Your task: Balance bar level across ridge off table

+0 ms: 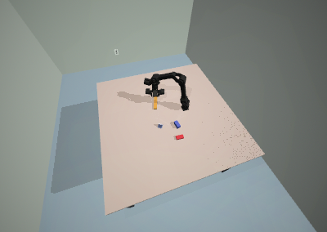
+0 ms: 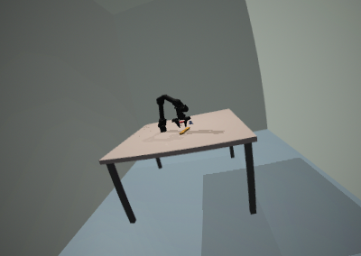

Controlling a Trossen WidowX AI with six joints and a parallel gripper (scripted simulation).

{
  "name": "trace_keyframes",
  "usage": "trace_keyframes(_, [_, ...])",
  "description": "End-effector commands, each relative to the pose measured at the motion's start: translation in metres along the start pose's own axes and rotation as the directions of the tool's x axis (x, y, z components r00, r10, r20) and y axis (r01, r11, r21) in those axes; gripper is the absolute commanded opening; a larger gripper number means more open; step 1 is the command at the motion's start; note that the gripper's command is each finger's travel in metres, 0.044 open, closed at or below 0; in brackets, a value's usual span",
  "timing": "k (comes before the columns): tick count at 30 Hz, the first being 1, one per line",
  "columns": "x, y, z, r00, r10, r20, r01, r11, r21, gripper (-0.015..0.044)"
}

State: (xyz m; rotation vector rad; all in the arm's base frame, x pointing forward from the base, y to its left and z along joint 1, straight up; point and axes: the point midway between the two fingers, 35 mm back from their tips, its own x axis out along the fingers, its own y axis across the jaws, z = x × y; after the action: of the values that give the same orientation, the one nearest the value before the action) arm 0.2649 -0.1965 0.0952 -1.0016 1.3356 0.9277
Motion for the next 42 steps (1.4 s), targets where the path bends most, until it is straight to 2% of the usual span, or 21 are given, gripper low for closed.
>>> trace_keyframes(1, [0.018, 0.002, 0.002, 1.000, 0.008, 0.007, -0.008, 1.000, -0.006, 0.0315])
trace_keyframes(21, [0.043, 0.002, 0.002, 1.000, 0.008, 0.007, -0.008, 1.000, -0.006, 0.0315])
trace_keyframes(34, [0.045, 0.002, 0.002, 1.000, 0.008, 0.007, -0.008, 1.000, -0.006, 0.0315])
trace_keyframes(40, [0.044, 0.003, 0.001, 1.000, 0.011, 0.004, -0.011, 1.000, -0.001, 0.0157])
trace_keyframes(42, [0.044, 0.003, 0.001, 1.000, 0.011, 0.004, -0.011, 1.000, -0.001, 0.0144])
